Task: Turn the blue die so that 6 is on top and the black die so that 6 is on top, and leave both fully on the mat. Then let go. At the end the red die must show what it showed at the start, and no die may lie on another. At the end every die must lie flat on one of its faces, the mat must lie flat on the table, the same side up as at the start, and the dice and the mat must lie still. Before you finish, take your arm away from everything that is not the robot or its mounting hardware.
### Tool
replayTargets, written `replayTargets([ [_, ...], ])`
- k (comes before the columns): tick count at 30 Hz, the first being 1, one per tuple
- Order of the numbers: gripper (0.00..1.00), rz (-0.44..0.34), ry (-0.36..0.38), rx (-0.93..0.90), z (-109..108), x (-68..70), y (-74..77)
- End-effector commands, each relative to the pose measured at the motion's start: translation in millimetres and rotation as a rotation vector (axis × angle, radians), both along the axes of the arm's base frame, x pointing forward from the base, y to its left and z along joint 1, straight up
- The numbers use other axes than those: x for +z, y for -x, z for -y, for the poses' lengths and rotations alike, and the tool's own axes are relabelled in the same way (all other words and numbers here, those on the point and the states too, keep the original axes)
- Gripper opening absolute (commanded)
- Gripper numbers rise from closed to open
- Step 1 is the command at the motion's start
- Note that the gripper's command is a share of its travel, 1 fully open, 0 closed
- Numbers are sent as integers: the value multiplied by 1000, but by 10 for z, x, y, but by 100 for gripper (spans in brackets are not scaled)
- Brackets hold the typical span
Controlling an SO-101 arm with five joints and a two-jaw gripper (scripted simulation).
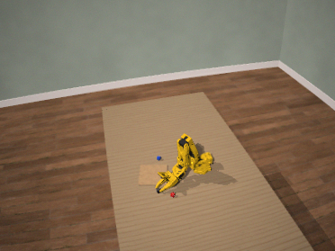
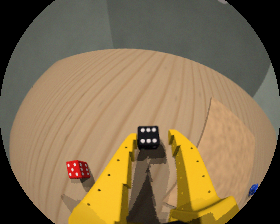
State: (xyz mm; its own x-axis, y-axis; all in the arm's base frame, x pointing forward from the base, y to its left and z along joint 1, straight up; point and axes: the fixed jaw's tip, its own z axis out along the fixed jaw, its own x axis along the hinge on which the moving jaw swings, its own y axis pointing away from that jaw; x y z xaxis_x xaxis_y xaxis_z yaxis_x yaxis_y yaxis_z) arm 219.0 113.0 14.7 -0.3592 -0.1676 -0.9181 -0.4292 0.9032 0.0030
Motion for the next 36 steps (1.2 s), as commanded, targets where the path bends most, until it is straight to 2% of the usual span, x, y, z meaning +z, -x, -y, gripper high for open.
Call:
replayTargets([
  [1,17,42,-14,-3,-13,70,-57],
  [10,26,42,-14,-3,-13,70,-57],
  [22,27,42,-14,-3,-14,80,-60],
  [27,27,42,-14,-3,-23,155,-78],
  [33,27,42,-14,-3,-31,330,-95],
  [36,27,42,-14,-3,-30,361,-94],
])
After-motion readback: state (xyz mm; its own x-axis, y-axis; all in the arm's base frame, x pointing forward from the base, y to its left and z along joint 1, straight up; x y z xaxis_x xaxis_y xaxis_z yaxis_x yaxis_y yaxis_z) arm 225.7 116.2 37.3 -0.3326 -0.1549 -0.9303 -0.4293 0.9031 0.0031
